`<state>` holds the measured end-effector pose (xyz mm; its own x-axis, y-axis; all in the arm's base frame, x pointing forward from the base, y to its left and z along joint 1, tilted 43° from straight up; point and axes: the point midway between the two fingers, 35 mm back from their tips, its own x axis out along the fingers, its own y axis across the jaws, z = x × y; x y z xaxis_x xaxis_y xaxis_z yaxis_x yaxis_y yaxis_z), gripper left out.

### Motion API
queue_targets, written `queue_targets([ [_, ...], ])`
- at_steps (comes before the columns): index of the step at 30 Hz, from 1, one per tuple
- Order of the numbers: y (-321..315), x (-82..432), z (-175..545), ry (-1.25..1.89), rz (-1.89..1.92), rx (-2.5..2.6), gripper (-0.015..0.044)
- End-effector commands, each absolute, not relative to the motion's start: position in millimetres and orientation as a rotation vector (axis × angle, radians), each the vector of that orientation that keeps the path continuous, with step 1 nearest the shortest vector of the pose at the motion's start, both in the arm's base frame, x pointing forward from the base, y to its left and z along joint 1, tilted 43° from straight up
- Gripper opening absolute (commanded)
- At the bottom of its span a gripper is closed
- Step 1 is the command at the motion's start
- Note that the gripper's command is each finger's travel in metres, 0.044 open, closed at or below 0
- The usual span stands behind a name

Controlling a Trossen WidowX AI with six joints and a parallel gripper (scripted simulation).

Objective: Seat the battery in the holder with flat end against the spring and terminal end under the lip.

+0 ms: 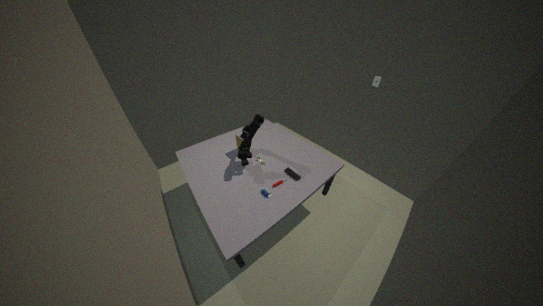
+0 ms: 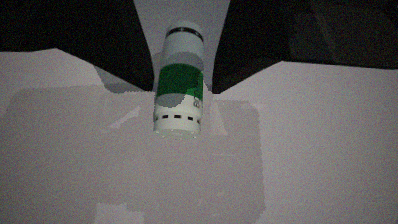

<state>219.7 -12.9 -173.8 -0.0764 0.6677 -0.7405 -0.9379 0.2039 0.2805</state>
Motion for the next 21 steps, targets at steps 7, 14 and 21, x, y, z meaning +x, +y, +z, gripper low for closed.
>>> queue_targets([
  [7, -12, 220, -174, 0.925, 1.375, -0.369, 0.0077],
  [14, -42, 224, -142, 0.927, 1.373, -0.371, 0.0077],
  [21, -44, 228, -133, 0.963, 1.345, -0.331, 0.0077],
])
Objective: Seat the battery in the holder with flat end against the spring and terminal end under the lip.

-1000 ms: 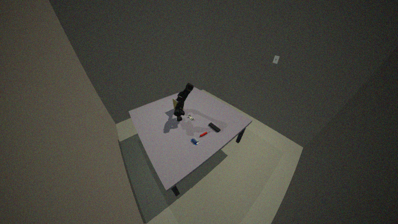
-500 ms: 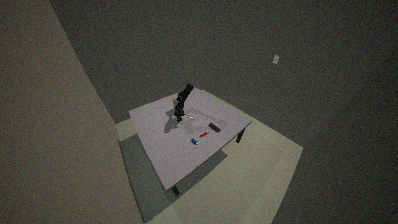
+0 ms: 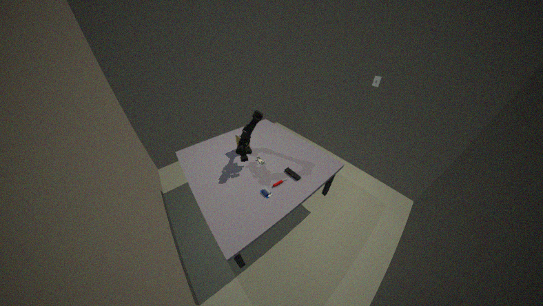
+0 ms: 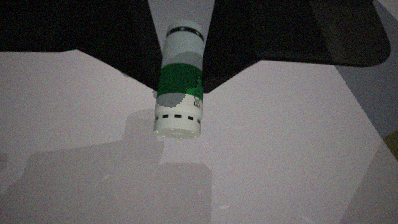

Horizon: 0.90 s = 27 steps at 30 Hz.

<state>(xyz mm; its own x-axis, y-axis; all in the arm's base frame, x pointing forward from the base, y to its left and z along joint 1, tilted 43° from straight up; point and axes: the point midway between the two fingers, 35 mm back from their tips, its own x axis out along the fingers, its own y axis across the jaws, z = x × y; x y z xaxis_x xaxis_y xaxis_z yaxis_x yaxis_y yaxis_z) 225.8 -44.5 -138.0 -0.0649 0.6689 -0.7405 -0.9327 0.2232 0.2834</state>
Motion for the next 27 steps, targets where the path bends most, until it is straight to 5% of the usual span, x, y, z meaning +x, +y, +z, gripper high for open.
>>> queue_targets([
  [1, -42, 230, -129, 0.987, 1.325, -0.305, 0.0077],
  [27, 30, 275, -42, 1.483, 0.743, 0.386, 0.0077],
])
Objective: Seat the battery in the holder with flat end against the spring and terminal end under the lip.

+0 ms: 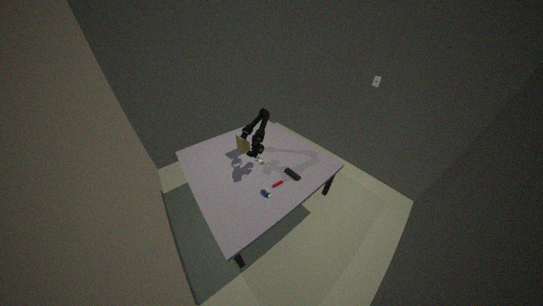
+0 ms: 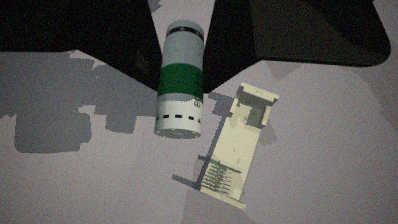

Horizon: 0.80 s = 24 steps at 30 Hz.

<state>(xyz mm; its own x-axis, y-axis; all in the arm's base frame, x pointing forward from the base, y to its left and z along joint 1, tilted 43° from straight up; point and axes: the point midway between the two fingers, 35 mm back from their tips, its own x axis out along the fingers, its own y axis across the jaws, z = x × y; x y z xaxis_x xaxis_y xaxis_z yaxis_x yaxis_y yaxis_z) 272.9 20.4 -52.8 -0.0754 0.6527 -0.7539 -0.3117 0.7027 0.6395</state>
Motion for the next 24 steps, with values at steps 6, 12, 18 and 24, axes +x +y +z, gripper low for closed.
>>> queue_targets([
  [6, 50, 278, -21, 1.568, 0.588, 0.543, 0.0077],
  [12, 55, 278, -16, 1.591, 0.543, 0.583, 0.0077],
  [18, 59, 276, -21, 1.631, 0.556, 0.572, 0.0077],
  [24, 70, 273, -32, 1.72, 0.599, 0.547, 0.0077],
])
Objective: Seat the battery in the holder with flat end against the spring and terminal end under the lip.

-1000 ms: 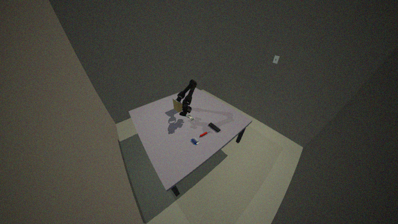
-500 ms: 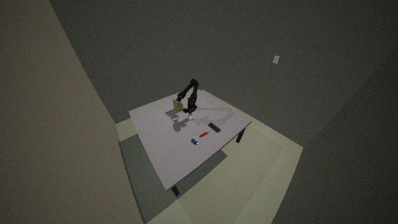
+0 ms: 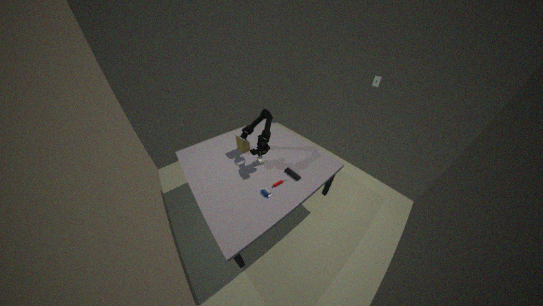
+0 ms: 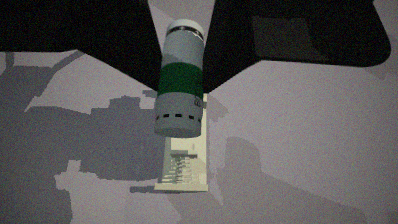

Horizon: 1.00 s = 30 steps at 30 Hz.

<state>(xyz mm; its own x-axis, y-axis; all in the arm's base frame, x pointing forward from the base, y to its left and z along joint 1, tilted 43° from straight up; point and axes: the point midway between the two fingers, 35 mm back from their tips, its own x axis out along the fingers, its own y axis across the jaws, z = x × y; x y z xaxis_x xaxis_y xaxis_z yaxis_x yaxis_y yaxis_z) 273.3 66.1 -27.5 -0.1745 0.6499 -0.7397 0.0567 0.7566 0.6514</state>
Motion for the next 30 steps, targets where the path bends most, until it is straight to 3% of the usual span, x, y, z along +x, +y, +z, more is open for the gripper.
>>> queue_targets([
  [1, 71, 273, -34, 1.733, 0.606, 0.542, 0.0077],
  [30, 88, 273, -52, 1.934, 0.7, 0.481, 0.0077],
])
